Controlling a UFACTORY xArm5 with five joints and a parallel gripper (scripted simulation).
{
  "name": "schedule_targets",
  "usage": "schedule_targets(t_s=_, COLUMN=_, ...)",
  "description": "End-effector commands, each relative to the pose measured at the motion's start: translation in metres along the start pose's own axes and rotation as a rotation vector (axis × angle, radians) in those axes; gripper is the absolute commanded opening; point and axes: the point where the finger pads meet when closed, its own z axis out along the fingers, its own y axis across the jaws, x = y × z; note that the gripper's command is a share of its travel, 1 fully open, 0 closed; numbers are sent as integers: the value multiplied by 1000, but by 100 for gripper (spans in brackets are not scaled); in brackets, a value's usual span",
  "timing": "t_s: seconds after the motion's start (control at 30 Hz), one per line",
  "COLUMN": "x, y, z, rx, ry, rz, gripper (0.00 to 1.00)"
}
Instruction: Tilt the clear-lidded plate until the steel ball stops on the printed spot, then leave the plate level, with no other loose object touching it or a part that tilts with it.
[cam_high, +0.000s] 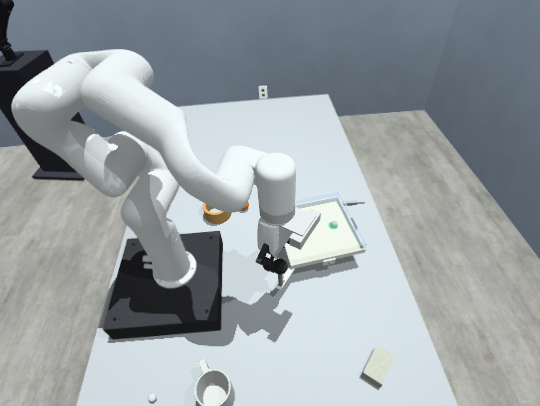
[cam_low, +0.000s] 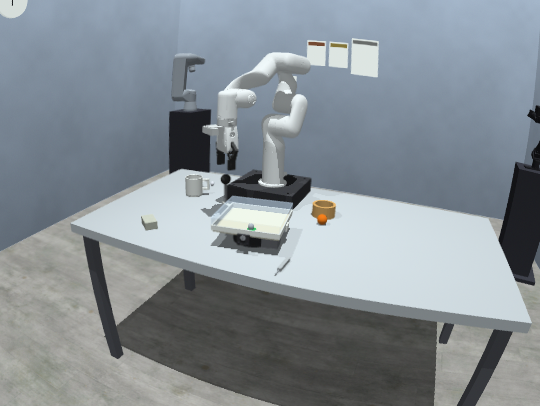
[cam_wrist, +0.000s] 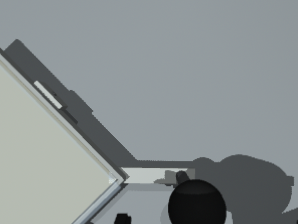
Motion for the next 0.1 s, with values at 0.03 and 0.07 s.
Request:
schedule_targets(t_s=0.03, x=1, y=0, z=-1, rx=1, ry=3, rz=0, gripper=100)
schedule_targets(t_s=0.07, x=1, y=0, z=-1, rx=1, ry=3, rz=0, gripper=100)
